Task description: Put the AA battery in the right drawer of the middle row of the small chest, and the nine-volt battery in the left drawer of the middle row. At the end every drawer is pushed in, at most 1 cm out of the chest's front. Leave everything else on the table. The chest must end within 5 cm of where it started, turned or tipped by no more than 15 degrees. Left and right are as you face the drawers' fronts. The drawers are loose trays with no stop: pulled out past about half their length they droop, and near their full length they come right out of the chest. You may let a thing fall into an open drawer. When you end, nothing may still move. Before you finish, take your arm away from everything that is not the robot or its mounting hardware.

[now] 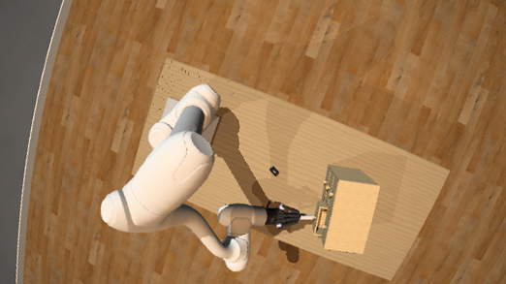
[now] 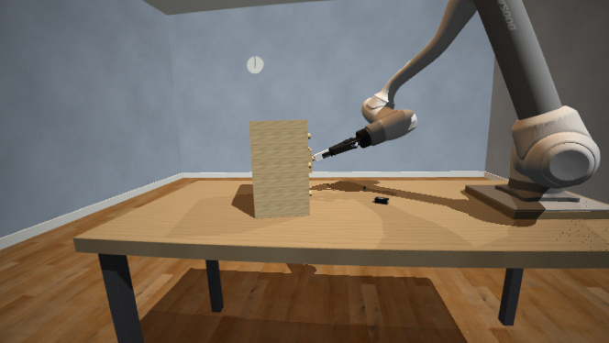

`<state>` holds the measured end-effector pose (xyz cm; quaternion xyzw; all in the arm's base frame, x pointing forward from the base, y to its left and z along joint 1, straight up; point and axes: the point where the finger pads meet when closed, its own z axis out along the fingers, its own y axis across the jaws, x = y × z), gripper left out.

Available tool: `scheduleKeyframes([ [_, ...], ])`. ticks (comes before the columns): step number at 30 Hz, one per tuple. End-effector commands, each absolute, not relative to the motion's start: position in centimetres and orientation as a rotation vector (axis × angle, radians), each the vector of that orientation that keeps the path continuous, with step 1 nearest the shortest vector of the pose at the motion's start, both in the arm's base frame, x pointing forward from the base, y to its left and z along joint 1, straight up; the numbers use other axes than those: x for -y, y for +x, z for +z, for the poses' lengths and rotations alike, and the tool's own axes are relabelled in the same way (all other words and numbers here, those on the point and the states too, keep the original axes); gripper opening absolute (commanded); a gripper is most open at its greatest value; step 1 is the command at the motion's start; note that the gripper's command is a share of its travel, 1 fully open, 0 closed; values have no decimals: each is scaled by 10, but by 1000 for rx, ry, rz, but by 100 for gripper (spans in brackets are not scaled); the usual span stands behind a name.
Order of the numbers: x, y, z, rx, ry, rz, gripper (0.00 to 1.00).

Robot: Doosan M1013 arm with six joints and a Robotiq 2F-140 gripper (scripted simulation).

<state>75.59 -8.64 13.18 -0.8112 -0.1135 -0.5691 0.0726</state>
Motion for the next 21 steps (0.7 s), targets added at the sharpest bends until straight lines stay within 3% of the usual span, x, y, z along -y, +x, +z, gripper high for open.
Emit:
scheduleKeyframes([
  [1,85,766,131,333,-2438,-1707,0],
  [21,79,786,131,333,-2438,-1707,0],
])
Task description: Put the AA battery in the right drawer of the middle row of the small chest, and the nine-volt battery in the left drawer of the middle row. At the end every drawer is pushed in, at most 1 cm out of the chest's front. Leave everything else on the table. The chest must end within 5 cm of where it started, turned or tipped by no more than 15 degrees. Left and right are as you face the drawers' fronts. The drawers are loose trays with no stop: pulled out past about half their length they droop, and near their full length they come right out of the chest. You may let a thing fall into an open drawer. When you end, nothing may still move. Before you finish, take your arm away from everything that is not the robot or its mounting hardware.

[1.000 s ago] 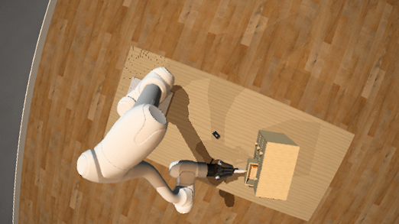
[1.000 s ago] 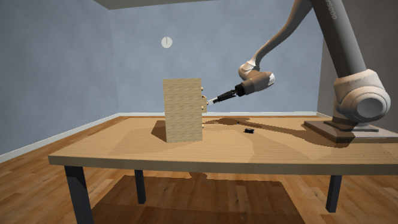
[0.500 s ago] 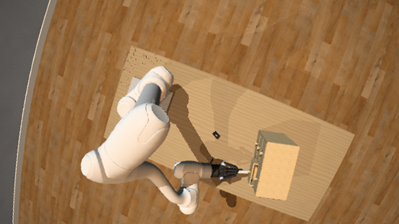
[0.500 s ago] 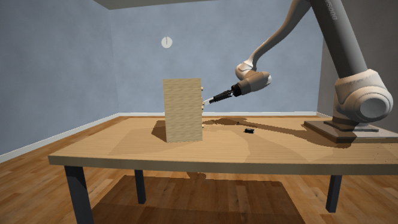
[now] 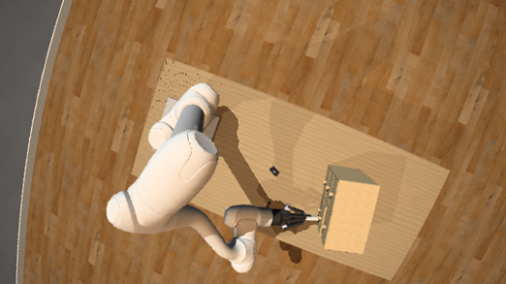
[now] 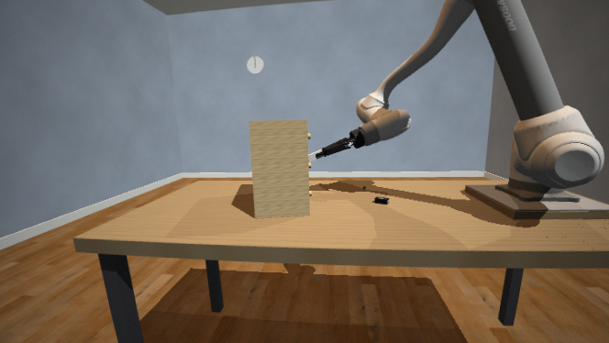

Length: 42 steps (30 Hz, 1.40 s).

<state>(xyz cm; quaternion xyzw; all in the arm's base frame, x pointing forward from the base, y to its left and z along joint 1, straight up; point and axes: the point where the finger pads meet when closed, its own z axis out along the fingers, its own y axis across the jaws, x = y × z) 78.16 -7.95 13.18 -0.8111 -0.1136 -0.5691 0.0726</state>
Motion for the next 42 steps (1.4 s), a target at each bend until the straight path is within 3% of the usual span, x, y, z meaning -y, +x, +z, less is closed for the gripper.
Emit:
scheduleKeyframes([
  [1,79,786,131,333,-2438,-1707,0],
  [42,78,791,131,333,-2438,-1707,0],
])
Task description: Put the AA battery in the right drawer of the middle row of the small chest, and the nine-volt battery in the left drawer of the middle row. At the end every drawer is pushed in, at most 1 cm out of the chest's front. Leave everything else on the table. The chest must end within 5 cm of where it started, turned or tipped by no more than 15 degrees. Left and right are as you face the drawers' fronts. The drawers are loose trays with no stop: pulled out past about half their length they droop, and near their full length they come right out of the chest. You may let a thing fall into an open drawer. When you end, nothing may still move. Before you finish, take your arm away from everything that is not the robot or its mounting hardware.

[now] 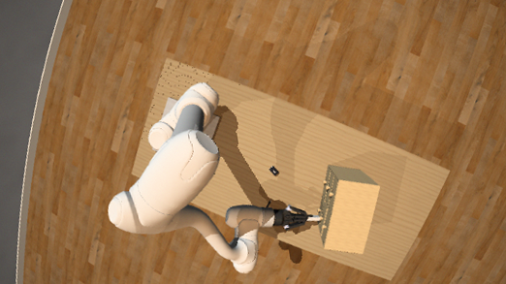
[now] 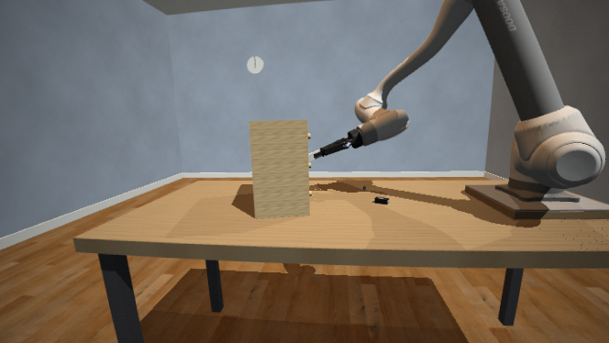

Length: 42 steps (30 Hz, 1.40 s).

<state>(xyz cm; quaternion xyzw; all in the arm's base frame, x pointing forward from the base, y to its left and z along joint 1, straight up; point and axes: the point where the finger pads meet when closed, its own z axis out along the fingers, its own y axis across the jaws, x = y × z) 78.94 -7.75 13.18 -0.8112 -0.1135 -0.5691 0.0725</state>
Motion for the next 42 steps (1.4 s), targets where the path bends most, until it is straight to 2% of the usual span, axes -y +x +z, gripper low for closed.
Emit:
scheduleKeyframes([
  [1,78,791,131,333,-2438,-1707,0],
  [29,78,791,131,333,-2438,-1707,0],
  [42,90,746,131,333,-2438,-1707,0],
])
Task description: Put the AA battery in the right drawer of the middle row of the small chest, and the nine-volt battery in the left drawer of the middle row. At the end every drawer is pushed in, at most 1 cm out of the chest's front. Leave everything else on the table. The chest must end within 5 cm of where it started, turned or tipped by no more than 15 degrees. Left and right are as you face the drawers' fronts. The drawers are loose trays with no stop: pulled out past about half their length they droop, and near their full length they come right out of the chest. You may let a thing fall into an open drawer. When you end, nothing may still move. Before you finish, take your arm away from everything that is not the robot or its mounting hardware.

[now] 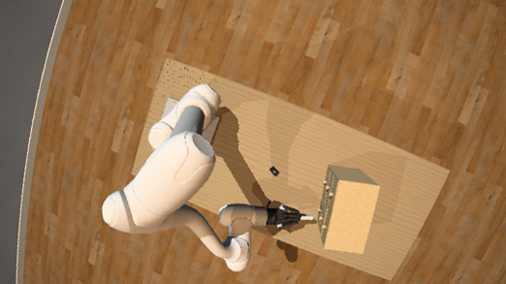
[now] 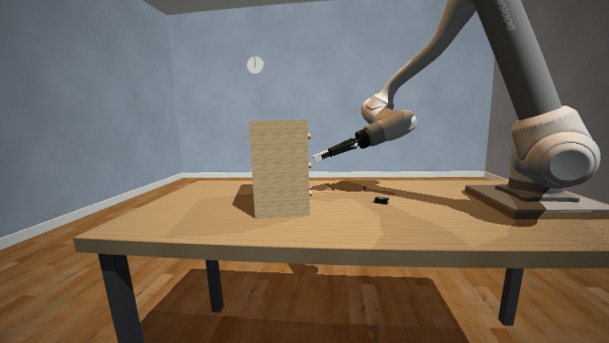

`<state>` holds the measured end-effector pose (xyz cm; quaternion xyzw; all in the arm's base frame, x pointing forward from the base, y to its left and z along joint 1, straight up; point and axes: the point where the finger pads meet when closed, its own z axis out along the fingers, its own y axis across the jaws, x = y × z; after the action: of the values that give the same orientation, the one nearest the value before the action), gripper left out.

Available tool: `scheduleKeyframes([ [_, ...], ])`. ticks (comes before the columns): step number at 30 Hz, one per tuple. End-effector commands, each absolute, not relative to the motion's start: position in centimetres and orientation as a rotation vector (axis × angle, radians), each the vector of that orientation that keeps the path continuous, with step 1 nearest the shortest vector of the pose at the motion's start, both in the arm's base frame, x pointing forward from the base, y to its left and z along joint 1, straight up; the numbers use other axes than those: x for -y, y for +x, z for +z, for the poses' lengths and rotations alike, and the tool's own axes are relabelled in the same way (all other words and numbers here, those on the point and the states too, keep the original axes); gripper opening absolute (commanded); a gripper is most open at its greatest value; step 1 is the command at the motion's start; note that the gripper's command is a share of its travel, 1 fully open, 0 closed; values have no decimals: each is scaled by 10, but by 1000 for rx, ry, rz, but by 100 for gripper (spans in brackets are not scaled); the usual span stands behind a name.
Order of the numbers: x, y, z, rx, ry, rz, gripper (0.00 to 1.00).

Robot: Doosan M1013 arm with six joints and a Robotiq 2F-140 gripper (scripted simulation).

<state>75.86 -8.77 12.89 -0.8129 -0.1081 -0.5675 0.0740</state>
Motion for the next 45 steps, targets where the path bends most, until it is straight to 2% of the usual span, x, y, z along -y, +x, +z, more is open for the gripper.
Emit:
scheduleKeyframes([
  [1,90,746,131,333,-2438,-1707,0],
  [22,104,696,150,333,-2438,-1707,0],
  [45,106,686,159,346,-2533,-1581,0],
])
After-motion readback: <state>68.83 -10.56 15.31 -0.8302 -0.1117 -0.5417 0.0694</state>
